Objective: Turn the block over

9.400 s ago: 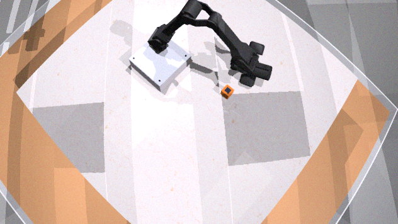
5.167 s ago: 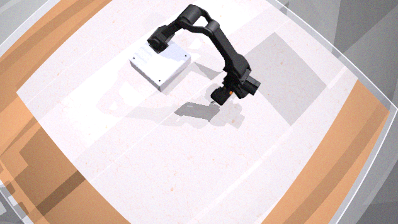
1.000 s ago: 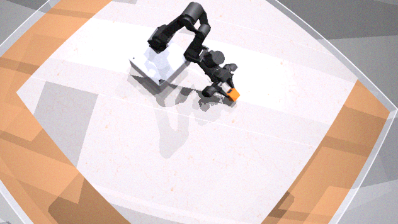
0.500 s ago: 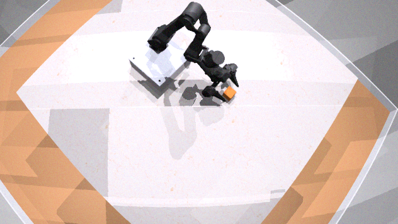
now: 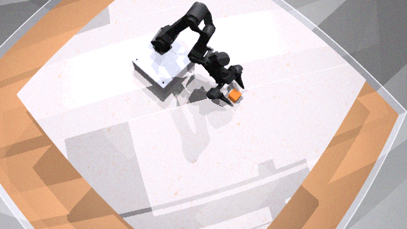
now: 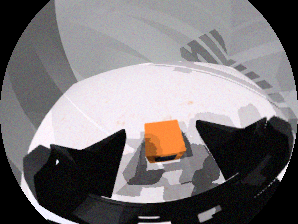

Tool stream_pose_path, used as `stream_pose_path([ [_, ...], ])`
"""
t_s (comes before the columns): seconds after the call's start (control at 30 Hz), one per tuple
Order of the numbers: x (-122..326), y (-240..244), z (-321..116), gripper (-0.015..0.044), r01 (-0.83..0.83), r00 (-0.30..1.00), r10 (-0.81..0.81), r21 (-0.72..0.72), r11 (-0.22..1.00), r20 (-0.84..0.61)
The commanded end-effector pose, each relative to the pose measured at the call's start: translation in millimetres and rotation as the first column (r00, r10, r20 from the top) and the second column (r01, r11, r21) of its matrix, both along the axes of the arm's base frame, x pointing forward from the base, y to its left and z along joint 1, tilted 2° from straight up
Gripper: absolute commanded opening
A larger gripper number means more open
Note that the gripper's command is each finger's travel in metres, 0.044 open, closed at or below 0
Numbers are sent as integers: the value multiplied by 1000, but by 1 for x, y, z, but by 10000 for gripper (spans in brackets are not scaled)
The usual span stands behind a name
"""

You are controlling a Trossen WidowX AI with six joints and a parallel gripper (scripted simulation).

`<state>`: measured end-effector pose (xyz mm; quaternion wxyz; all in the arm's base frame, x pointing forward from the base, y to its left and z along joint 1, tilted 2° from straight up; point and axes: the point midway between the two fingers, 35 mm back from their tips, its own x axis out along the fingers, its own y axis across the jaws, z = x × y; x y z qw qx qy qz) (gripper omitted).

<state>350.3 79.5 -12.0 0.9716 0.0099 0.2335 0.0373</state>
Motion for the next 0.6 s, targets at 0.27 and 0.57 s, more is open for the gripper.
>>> stream_pose_path([
  [0.27,0,-1,0,440,2,1000,-2,-7,1000,3],
  [0.57,11,3,11,440,-12,982,8,-24,1000,-187],
])
